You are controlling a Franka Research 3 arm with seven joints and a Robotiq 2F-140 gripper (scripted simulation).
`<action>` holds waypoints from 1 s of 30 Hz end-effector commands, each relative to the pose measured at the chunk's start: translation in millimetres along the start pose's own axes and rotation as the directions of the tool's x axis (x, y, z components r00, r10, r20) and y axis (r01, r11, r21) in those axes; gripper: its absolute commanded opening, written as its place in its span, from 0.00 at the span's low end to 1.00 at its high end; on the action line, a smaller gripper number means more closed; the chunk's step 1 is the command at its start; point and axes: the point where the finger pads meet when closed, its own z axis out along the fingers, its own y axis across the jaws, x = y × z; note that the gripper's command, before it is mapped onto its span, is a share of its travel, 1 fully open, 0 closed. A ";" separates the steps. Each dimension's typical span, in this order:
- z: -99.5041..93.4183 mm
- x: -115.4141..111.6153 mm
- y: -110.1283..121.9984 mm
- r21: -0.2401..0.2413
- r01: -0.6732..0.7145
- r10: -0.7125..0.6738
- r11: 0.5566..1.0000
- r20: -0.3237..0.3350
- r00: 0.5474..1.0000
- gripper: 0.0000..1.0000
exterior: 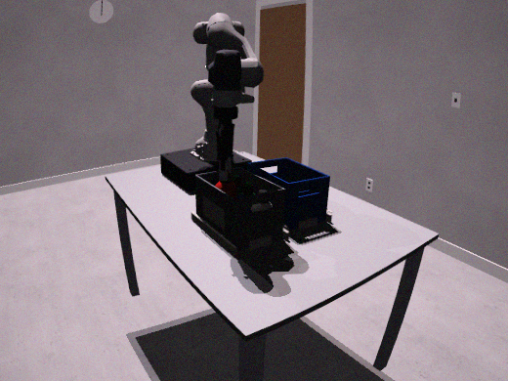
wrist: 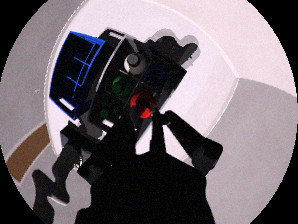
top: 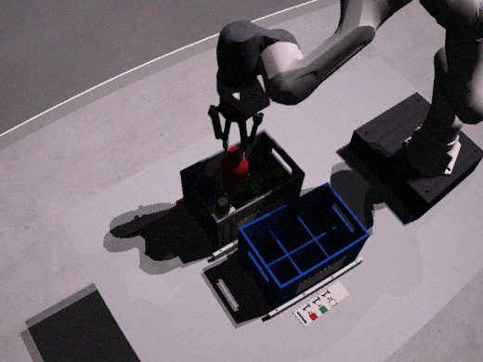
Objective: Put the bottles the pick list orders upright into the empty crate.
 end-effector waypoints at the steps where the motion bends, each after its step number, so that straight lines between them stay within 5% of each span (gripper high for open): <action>1: -12.8 2.2 1.5 -0.005 0.006 -0.006 1.000 -0.004 1.000 0.00; 30: -54.5 2.1 1.3 -0.005 0.006 -0.006 1.000 -0.004 1.000 0.00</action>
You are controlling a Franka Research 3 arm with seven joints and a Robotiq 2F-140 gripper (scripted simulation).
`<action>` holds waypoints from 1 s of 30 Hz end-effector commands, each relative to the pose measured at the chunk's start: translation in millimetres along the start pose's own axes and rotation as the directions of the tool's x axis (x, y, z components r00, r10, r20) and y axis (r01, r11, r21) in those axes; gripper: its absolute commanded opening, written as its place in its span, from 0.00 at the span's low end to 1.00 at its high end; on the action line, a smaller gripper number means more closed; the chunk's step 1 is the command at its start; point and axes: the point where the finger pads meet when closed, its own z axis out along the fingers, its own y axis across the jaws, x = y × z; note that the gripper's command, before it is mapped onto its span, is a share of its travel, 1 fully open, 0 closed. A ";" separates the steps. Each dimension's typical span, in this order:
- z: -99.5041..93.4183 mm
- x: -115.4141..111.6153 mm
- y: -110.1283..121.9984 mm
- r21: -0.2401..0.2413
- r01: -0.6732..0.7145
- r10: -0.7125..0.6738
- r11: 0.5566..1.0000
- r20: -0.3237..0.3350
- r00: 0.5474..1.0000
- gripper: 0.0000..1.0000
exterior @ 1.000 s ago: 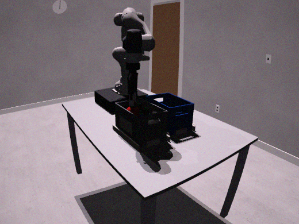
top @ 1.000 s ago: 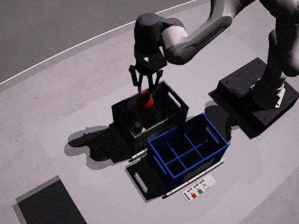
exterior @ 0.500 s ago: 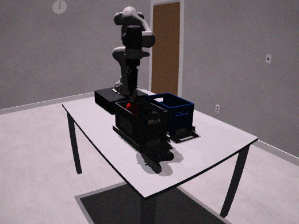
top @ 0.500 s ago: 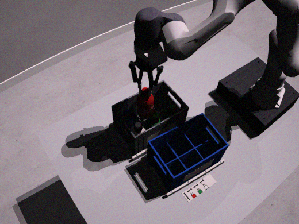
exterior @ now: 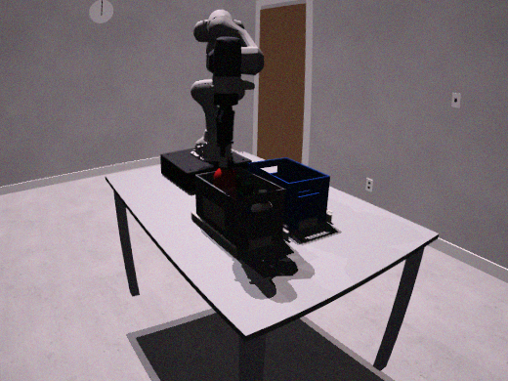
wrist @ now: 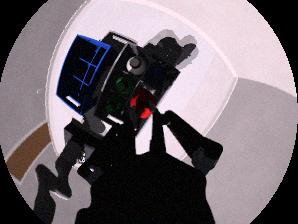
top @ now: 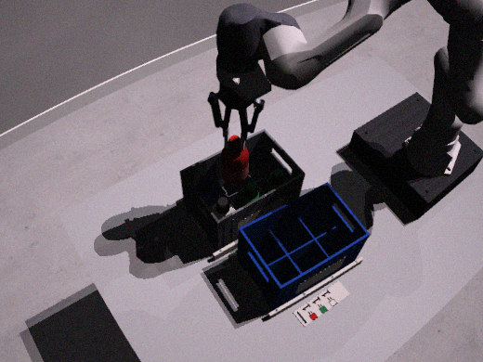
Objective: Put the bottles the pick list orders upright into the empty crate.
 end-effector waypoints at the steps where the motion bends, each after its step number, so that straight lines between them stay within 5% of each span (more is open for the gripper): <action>1: -12.3 2.6 1.3 -0.006 0.006 -0.006 1.000 -0.004 1.000 0.00; 30: -55.6 2.4 1.0 -0.006 0.006 -0.006 1.000 -0.004 1.000 0.00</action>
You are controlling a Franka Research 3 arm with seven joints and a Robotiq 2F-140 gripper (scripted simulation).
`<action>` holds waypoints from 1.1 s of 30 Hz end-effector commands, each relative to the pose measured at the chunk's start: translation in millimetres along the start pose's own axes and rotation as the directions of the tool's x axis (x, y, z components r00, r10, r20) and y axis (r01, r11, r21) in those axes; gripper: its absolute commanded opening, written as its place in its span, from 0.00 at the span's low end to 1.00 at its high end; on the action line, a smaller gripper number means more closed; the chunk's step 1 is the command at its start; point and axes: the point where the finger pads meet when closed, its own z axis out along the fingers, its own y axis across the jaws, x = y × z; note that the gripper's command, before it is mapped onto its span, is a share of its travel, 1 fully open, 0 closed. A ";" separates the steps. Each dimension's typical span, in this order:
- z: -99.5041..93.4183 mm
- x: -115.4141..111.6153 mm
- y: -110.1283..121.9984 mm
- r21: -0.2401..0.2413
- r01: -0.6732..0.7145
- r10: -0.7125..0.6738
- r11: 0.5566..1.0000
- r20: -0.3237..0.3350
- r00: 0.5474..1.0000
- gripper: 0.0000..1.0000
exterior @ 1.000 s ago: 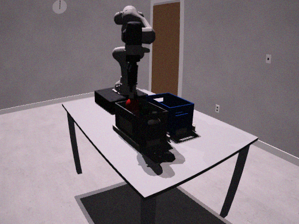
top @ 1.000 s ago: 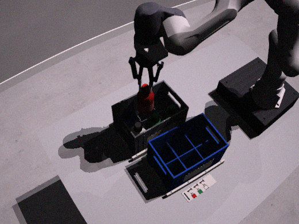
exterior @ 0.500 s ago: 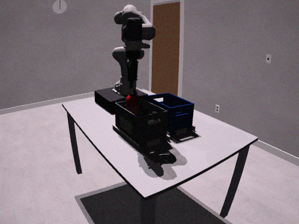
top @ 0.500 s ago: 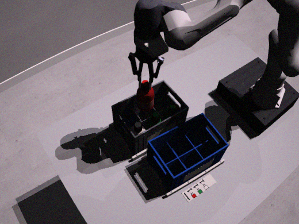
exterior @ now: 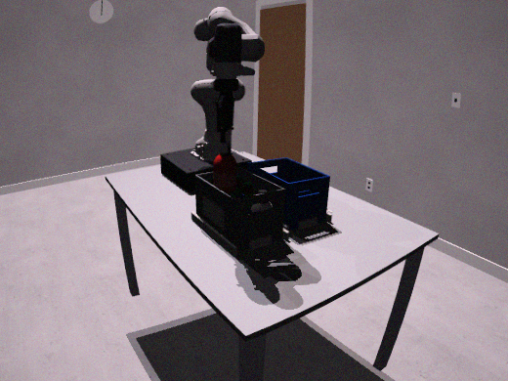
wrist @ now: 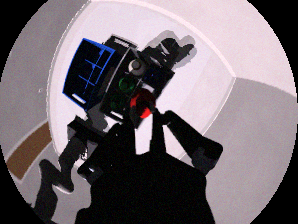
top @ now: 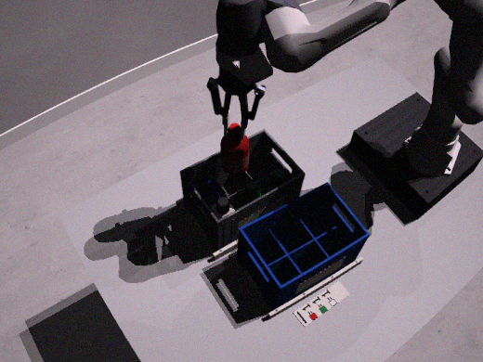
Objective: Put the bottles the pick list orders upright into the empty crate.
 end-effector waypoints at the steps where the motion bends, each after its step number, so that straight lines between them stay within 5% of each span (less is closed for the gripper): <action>1: -9.9 2.4 0.2 -0.004 0.006 -0.006 1.000 -0.004 1.000 0.00; 16: -34.9 2.3 0.1 -0.004 0.006 -0.006 1.000 -0.004 1.000 0.00; 33: -35.5 2.3 0.1 -0.004 0.006 -0.006 1.000 -0.004 1.000 0.00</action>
